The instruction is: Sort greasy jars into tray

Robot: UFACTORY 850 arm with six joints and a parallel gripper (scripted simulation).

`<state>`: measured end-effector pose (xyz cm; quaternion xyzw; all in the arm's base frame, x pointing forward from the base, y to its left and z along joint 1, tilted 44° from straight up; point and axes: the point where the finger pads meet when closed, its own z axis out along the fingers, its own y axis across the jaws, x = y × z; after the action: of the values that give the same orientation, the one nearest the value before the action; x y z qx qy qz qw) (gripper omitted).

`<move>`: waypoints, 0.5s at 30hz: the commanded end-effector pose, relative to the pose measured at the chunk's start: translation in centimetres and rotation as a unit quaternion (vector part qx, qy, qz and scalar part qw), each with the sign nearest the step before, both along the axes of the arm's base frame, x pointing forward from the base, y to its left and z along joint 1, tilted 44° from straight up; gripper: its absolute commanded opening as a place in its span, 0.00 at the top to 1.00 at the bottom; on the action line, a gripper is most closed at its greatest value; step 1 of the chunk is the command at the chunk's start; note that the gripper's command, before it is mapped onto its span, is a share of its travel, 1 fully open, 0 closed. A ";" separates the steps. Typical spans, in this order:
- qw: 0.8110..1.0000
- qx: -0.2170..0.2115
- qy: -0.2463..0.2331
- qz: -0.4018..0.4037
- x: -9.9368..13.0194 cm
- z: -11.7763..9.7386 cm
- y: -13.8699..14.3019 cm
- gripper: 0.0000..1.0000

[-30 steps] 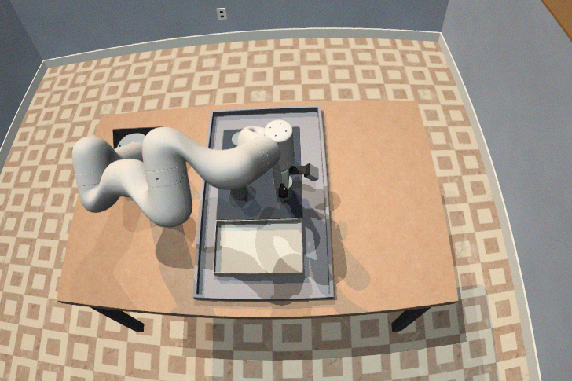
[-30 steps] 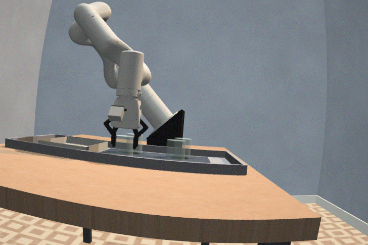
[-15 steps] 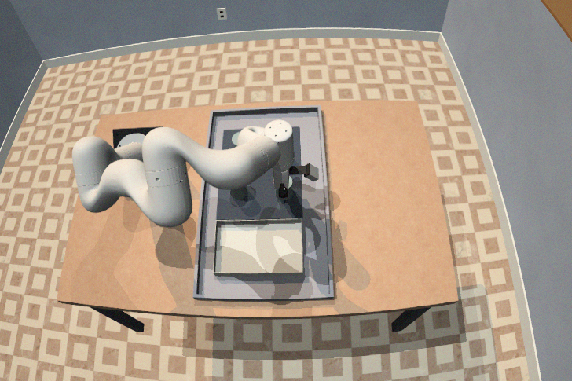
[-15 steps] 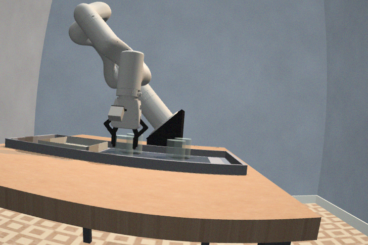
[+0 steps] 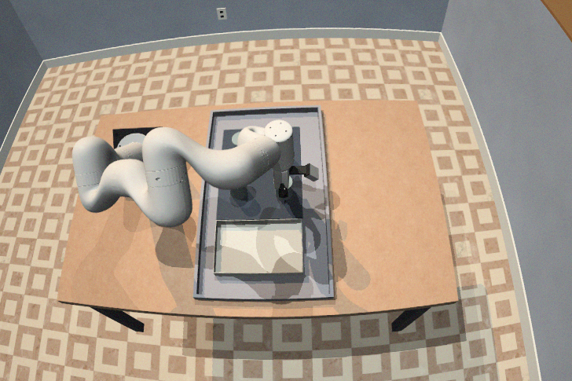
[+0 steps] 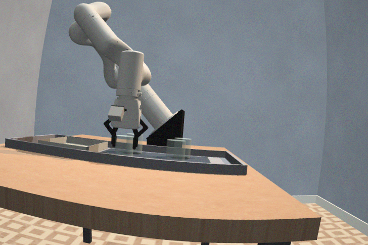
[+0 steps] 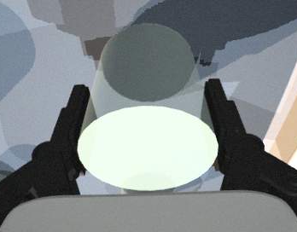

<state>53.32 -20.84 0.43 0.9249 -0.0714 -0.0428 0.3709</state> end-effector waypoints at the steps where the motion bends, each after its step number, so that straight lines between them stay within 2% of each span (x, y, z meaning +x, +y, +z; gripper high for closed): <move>1: 1.000 0.000 -0.001 0.000 0.1 0.1 0.0 0.30; 15: 1.000 0.000 -0.001 0.000 0.1 0.1 0.0 0.33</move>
<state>53.32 -20.84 0.43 0.9249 -0.0714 -0.0428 0.3709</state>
